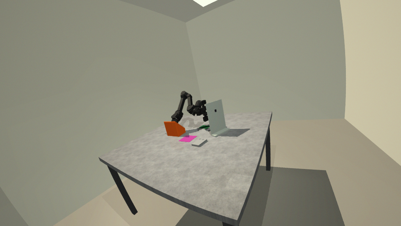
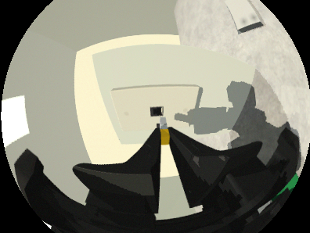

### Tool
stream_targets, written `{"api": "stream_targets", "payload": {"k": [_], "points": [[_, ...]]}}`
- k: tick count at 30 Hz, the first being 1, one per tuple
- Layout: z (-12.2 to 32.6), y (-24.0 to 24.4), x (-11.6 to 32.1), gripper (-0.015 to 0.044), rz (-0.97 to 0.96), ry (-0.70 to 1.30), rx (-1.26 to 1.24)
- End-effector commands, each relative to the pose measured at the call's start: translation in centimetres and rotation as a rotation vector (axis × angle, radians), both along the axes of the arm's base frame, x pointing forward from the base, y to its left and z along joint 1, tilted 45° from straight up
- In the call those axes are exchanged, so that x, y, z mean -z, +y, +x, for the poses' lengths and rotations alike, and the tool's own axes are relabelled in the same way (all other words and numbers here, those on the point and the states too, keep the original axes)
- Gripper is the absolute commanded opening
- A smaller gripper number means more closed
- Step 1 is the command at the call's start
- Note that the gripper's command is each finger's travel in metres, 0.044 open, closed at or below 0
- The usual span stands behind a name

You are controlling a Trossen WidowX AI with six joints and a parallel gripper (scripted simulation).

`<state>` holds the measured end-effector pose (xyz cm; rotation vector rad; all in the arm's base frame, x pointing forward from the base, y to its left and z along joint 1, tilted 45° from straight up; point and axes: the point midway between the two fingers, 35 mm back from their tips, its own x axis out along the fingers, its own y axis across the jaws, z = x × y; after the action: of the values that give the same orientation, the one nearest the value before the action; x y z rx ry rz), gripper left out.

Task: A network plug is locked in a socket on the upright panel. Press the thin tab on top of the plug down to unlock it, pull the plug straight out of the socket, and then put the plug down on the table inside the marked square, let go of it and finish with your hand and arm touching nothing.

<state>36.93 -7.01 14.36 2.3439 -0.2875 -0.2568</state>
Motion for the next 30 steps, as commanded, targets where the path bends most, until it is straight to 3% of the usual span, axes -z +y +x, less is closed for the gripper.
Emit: {"api": "stream_targets", "payload": {"k": [1,30], "points": [[-0.2,0.0,-0.1,0.0,0.0,-0.002,0.007],[-1.3,0.6,-0.5,0.0,0.0,-0.001,0.007]]}}
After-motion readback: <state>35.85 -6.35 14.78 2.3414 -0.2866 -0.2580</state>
